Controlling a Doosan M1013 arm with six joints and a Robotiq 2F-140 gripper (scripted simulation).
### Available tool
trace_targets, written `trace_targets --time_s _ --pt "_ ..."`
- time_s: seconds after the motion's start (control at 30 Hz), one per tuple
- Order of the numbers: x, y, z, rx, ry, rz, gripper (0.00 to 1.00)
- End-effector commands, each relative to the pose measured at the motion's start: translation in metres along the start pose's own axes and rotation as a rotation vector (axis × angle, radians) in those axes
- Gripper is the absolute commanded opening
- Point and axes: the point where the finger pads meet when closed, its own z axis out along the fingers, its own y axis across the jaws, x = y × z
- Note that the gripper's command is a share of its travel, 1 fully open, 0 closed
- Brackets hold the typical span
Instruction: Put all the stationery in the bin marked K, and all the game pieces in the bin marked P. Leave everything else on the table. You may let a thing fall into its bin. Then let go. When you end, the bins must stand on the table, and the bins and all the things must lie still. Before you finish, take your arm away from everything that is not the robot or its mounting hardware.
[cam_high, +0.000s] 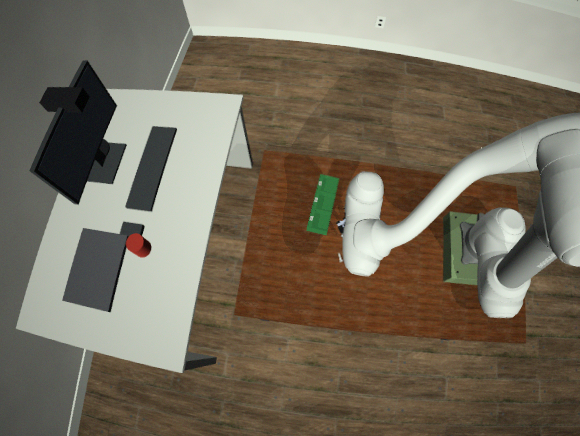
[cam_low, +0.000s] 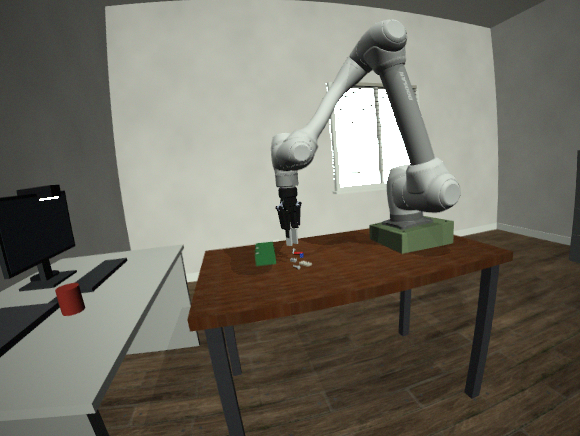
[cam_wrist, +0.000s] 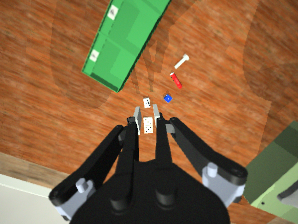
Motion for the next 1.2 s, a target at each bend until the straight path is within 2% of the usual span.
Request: trace_targets --time_s 0.0,0.87,1.17 --pt "0.000 0.000 0.000 -0.001 0.001 0.000 0.18" --pt "0.000 -0.001 0.000 -0.001 0.001 0.000 0.18" --pt "0.001 -0.001 0.036 -0.001 0.001 0.000 0.18"
